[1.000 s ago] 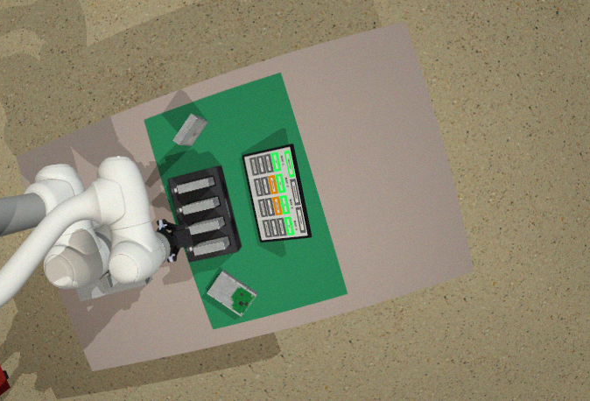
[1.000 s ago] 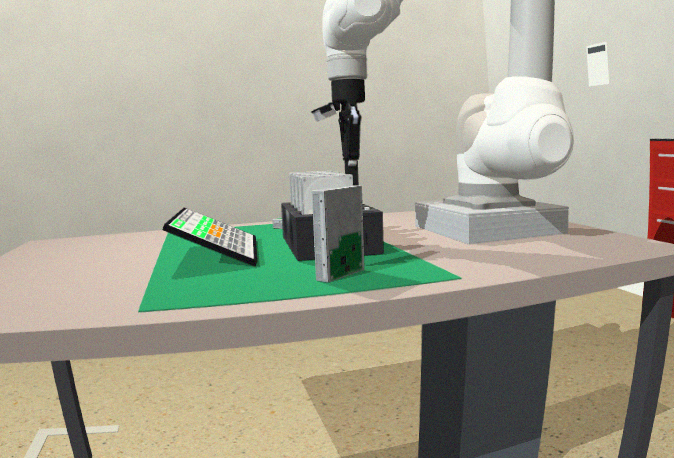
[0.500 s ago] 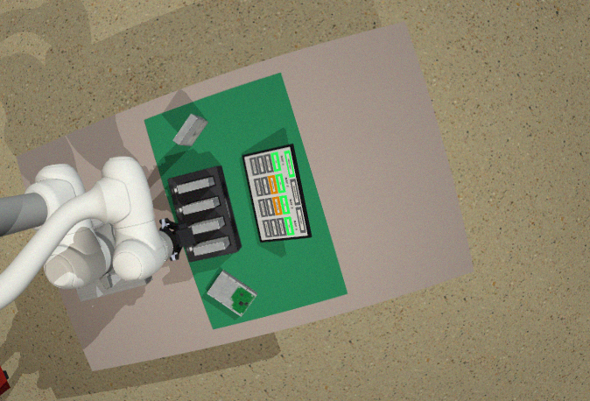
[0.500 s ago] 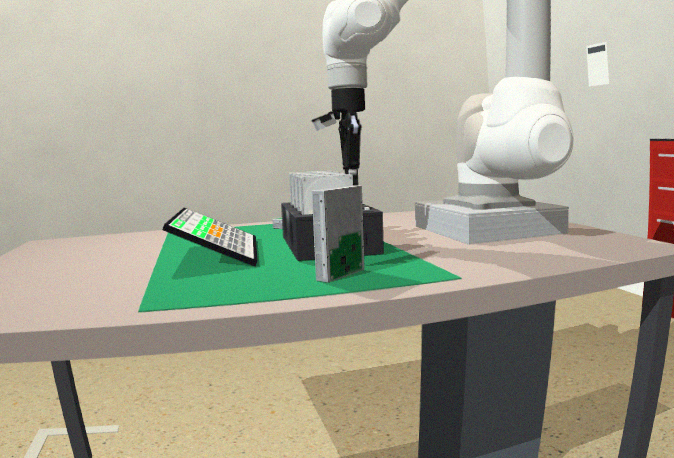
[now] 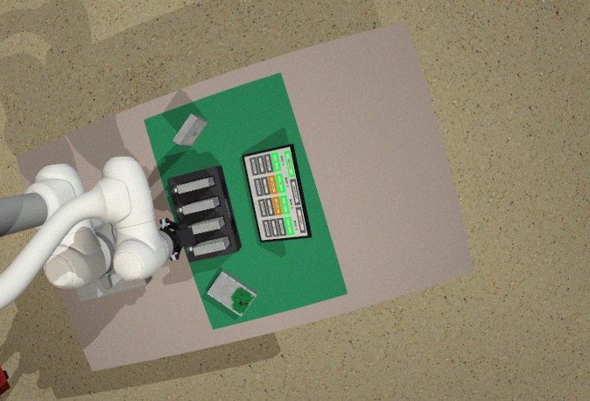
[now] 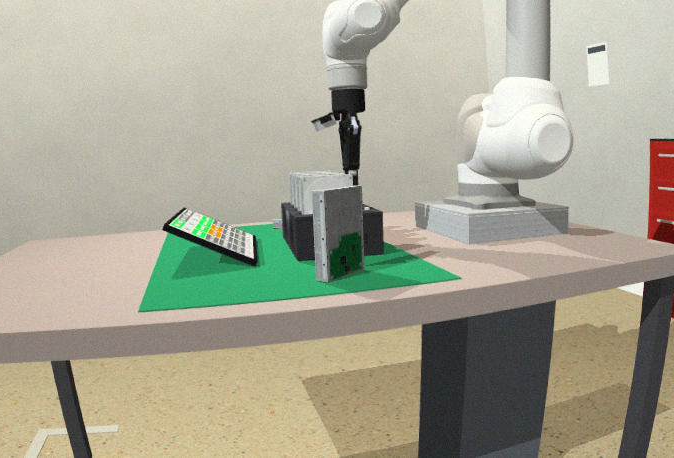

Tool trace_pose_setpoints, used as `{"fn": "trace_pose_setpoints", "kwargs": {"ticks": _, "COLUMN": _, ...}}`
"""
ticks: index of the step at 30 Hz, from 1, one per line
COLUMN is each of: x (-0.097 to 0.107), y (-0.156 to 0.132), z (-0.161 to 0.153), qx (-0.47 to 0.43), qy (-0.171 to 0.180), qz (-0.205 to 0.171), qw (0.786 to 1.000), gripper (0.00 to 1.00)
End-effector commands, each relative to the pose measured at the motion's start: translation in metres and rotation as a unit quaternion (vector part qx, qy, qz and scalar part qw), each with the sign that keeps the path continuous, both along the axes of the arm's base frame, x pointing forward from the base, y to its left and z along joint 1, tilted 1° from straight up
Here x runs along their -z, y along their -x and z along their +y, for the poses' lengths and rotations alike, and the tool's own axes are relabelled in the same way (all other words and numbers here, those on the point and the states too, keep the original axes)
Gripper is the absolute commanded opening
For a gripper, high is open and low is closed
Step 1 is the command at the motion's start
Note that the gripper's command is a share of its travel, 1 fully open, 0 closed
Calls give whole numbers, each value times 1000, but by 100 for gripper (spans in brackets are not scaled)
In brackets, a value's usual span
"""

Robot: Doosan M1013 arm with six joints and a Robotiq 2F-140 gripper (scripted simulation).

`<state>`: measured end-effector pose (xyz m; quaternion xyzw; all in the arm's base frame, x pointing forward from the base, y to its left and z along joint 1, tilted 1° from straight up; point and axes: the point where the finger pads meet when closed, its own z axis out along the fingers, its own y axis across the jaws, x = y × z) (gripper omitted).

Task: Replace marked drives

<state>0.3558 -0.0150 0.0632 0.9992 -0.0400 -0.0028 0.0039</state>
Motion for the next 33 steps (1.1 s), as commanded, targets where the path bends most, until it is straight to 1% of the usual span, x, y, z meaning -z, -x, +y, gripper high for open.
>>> {"fn": "trace_pose_setpoints", "kwargs": {"ticks": 1, "x": 0, "y": 0, "z": 0, "qx": 0, "qy": 0, "qz": 0, "qw": 1000, "gripper": 10}}
{"fn": "trace_pose_setpoints", "kwargs": {"ticks": 15, "x": 0, "y": 0, "z": 0, "qx": 0, "qy": 0, "qz": 0, "qw": 1000, "gripper": 10}}
{"fn": "trace_pose_setpoints", "kwargs": {"ticks": 33, "x": 7, "y": 0, "z": 0, "qx": 0, "qy": 0, "qz": 0, "qw": 1000, "gripper": 10}}
